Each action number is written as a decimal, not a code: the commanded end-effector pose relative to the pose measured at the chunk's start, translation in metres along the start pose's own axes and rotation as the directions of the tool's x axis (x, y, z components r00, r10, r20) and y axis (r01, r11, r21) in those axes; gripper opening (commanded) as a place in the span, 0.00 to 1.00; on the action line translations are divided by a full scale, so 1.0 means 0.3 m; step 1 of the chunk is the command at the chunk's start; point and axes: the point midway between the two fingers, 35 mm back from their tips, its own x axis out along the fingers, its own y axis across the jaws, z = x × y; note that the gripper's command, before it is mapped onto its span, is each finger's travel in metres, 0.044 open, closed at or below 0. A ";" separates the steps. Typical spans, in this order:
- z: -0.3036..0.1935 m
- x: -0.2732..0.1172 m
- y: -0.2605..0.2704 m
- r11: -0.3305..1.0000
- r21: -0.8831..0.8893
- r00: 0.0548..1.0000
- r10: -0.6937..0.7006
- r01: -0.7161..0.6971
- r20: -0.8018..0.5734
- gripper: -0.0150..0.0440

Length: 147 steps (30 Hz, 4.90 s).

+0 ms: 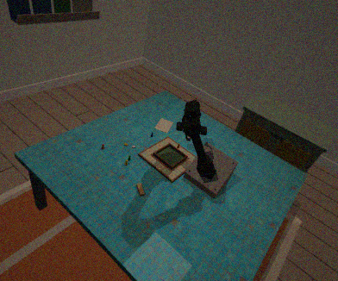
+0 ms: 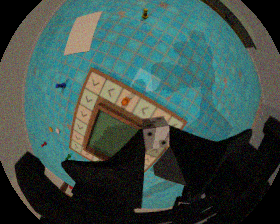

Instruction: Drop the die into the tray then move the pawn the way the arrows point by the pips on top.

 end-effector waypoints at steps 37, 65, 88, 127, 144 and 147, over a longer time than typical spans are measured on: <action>-0.275 0.123 0.288 0.803 0.591 0.985 -0.156 0.082 0.075 0.25; -0.318 0.049 0.348 0.808 0.589 0.696 -0.424 0.002 0.580 0.25; -0.331 0.038 0.355 0.809 0.587 0.699 -0.424 0.007 0.576 0.25; -0.161 0.068 0.259 0.985 0.172 0.999 -0.032 0.033 -0.012 0.69; 0.074 0.152 0.145 0.611 -0.791 0.999 0.025 -0.042 -0.034 0.59; 0.074 0.152 0.145 0.611 -0.791 0.999 0.025 -0.042 -0.034 0.59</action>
